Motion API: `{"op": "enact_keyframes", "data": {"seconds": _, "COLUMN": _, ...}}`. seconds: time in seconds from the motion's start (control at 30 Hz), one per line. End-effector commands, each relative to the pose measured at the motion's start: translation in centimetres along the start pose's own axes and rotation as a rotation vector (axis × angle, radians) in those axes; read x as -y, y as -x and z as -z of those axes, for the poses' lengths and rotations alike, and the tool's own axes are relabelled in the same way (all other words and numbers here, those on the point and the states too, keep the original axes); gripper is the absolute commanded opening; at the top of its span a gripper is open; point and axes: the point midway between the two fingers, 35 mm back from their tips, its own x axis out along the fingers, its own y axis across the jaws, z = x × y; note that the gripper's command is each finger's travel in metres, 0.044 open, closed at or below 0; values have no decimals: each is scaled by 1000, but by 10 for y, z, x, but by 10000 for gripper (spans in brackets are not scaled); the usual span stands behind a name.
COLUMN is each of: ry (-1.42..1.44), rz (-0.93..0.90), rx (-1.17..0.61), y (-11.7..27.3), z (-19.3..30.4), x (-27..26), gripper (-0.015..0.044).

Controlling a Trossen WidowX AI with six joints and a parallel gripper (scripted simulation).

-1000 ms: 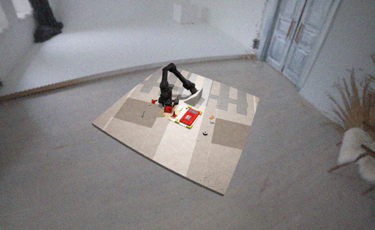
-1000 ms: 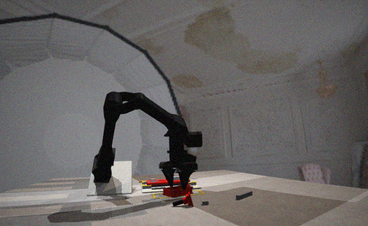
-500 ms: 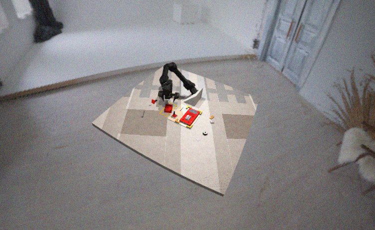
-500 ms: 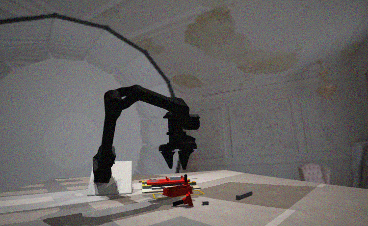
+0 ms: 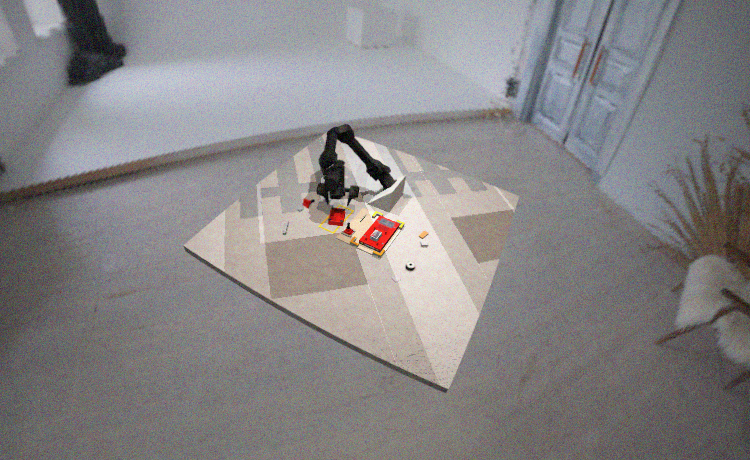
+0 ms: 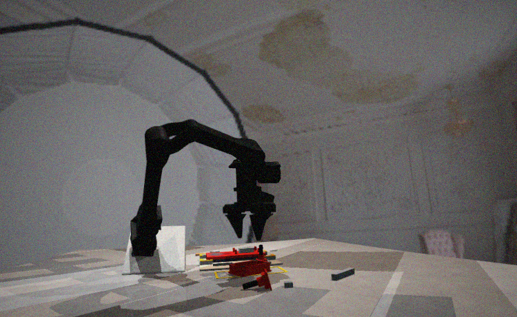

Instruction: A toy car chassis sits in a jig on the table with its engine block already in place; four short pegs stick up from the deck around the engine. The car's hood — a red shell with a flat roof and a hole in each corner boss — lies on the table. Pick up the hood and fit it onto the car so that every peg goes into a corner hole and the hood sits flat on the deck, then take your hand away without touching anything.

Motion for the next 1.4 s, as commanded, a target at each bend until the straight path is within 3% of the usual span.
{"op": "enact_keyframes", "data": {"seconds": 0.0, "ry": -27, "rz": -108, "rx": 95, "y": -12, "z": 10, "x": -5, "gripper": 440}}
{"op": "enact_keyframes", "data": {"seconds": 0.3, "ry": -52, "rz": -232, "rx": 546, "y": -27, "z": 17, "x": -11, "gripper": 440}}
{"op": "enact_keyframes", "data": {"seconds": 0.6, "ry": 20, "rz": 5, "rx": 1001, "y": -16, "z": 27, "x": -1, "gripper": 440}}
{"op": "enact_keyframes", "data": {"seconds": 1.37, "ry": 23, "rz": 14, "rx": 1009, "y": -18, "z": 27, "x": 0, "gripper": 440}}
